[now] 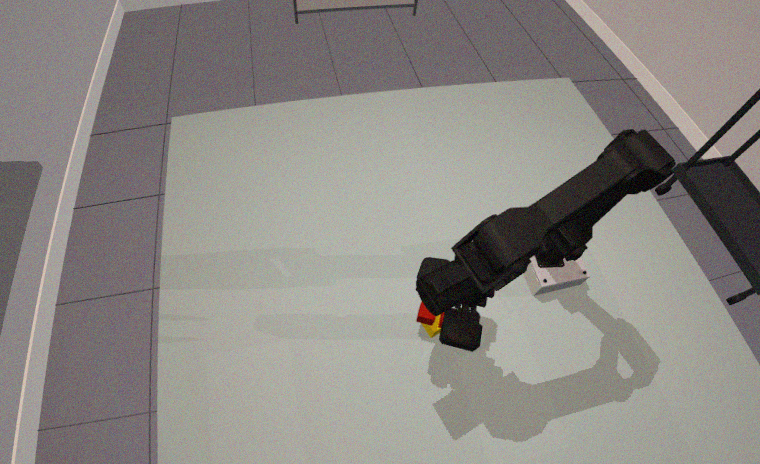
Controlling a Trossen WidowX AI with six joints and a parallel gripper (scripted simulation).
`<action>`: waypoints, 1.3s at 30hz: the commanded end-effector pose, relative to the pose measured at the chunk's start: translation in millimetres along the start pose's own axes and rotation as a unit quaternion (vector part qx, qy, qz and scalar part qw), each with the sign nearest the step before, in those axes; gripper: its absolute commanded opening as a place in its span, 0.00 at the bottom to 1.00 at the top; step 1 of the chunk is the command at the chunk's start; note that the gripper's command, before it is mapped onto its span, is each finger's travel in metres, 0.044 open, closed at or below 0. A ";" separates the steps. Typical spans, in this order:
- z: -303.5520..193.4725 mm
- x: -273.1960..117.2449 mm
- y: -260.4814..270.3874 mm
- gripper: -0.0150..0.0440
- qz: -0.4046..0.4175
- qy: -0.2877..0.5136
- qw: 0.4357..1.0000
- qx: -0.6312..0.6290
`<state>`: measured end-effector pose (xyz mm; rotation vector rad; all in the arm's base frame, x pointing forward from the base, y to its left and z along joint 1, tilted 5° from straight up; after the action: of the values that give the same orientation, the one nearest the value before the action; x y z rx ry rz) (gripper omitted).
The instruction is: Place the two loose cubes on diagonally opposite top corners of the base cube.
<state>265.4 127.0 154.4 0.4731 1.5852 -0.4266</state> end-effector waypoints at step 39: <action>-92.0 -18.5 59.9 0.93 0.004 0.003 1.000 0.000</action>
<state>221.8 224.6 180.4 0.4792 1.5843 -0.4122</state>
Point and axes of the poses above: the point midway between the two fingers, 35 mm back from their tips, its own x axis out along the fingers, its own y axis across the jaws, z = x × y, the point moved 7 cm from there along -x, back along the fingers, and after that the axes turned 13 degrees about x, right-handed, at the moved point
